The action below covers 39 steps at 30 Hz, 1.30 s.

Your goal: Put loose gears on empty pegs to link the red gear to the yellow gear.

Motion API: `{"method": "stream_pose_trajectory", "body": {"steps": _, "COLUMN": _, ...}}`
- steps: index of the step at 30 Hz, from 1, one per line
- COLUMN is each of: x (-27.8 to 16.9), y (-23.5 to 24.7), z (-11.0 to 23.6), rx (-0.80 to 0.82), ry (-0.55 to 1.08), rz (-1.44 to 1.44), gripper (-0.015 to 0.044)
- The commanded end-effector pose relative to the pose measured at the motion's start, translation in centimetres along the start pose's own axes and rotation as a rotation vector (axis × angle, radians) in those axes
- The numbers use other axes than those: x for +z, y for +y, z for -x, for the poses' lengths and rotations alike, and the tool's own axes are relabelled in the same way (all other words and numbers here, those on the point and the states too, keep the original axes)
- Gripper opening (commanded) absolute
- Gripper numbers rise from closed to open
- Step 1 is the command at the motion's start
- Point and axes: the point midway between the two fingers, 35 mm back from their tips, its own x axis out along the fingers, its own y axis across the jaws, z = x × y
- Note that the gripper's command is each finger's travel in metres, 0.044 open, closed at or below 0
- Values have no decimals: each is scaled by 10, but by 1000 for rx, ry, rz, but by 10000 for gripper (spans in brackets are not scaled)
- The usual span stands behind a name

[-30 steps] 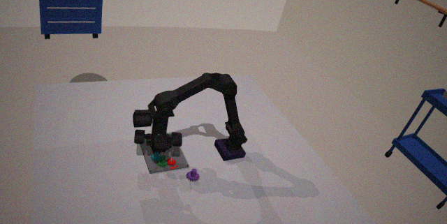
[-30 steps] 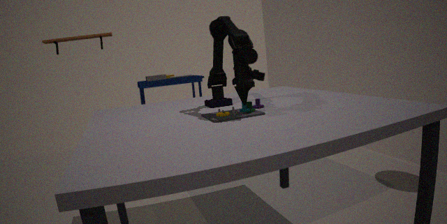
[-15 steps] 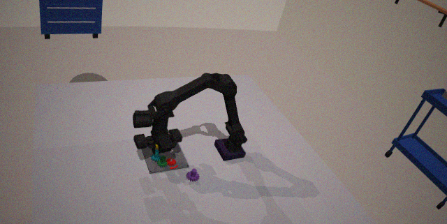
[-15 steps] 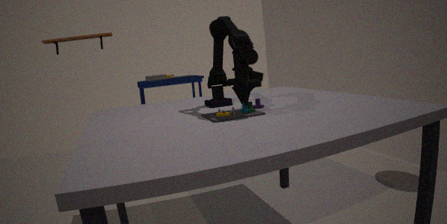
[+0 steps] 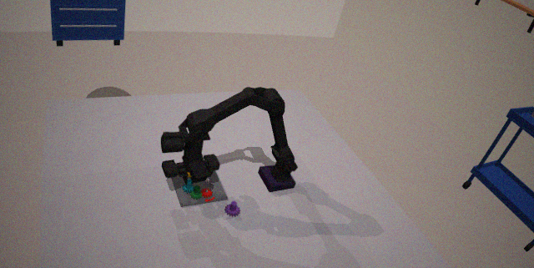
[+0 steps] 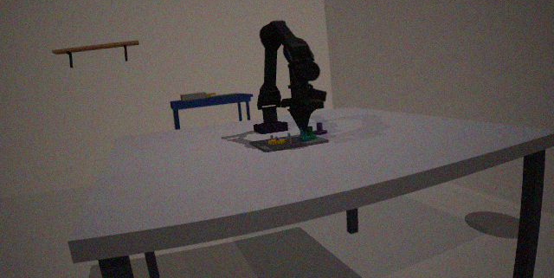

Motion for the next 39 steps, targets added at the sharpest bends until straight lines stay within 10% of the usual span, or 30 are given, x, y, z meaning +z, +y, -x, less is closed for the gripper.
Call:
{"method": "stream_pose_trajectory", "body": {"steps": 1, "x": 0, "y": 0, "z": -1, "rx": -1, "ry": 2, "rz": -88, "gripper": 0}}
{"method": "stream_pose_trajectory", "body": {"steps": 12, "x": -1, "y": 0, "z": -4, "rx": -1, "ry": 2, "rz": -373, "gripper": 0}}
{"method": "stream_pose_trajectory", "body": {"steps": 18, "x": -1, "y": 0, "z": -2, "rx": -1, "ry": 2, "rz": -297, "gripper": 140}}
{"method": "stream_pose_trajectory", "body": {"steps": 32, "x": 0, "y": 0, "z": 46, "rx": -1, "ry": 2, "rz": -116, "gripper": 140}}
{"method": "stream_pose_trajectory", "body": {"steps": 39, "x": 34, "y": 20, "z": 41, "rx": 2, "ry": -1, "rz": -577, "gripper": 324}}
